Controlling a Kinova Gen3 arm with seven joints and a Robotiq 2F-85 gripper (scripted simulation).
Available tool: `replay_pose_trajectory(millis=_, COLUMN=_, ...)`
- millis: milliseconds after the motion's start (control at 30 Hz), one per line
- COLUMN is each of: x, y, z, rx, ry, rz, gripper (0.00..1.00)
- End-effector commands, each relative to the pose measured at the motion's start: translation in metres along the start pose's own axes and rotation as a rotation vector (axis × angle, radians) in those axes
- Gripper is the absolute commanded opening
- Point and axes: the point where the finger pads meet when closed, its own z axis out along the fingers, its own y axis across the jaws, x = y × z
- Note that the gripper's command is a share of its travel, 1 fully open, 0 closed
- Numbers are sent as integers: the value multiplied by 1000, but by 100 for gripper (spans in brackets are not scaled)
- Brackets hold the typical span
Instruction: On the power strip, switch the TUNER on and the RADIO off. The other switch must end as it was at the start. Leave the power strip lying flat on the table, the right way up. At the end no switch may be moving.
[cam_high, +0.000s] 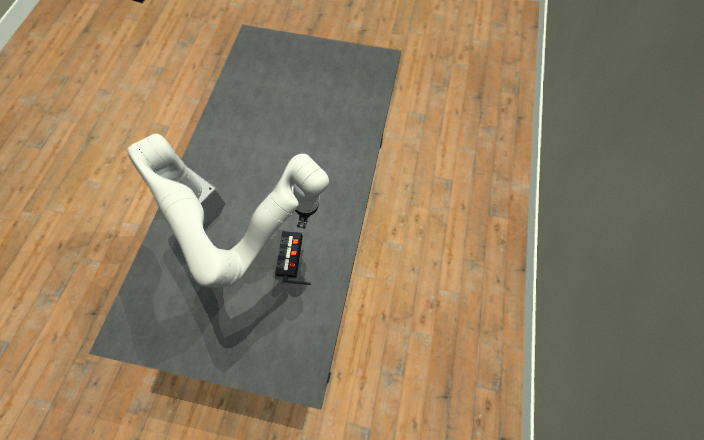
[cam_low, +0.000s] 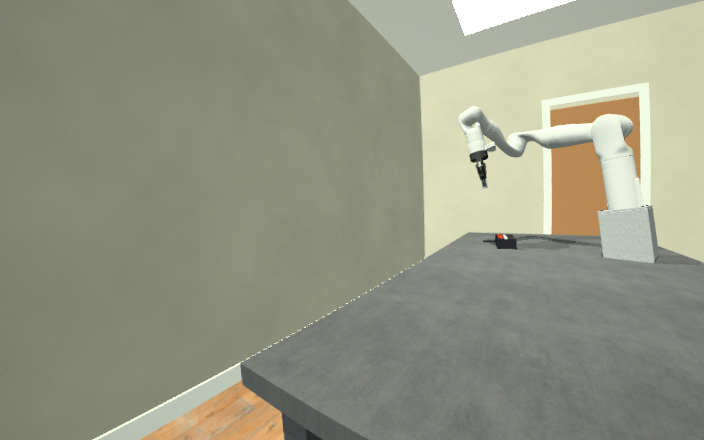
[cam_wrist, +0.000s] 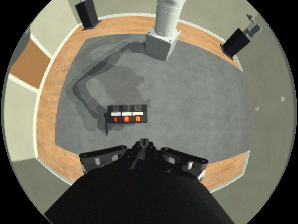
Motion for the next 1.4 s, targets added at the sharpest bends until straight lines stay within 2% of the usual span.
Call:
replay_pose_trajectory(millis=0, x=2, y=-5, z=-5, rx=3, ry=-7, rz=23, gripper=0)
replay_pose_trajectory(millis=233, x=2, y=-5, z=-5, rx=3, ry=-7, rz=23, gripper=0)
replay_pose_trajectory(millis=267, x=3, y=-14, z=-13, rx=-3, ry=-23, rz=90, gripper=0)
replay_pose_trajectory(millis=533, x=3, y=-14, z=-13, rx=-3, ry=-23, rz=90, gripper=0)
replay_pose_trajectory(millis=567, x=5, y=-23, z=-22, rx=-10, ry=-41, rz=157, gripper=0)
replay_pose_trajectory(millis=833, x=5, y=-23, z=-22, rx=-10, ry=-41, rz=157, gripper=0)
replay_pose_trajectory(millis=867, x=5, y=-30, z=-26, rx=-15, ry=-58, rz=201, gripper=0)
replay_pose_trajectory(millis=1367, x=1, y=-33, z=-18, rx=-12, ry=-69, rz=194, gripper=0)
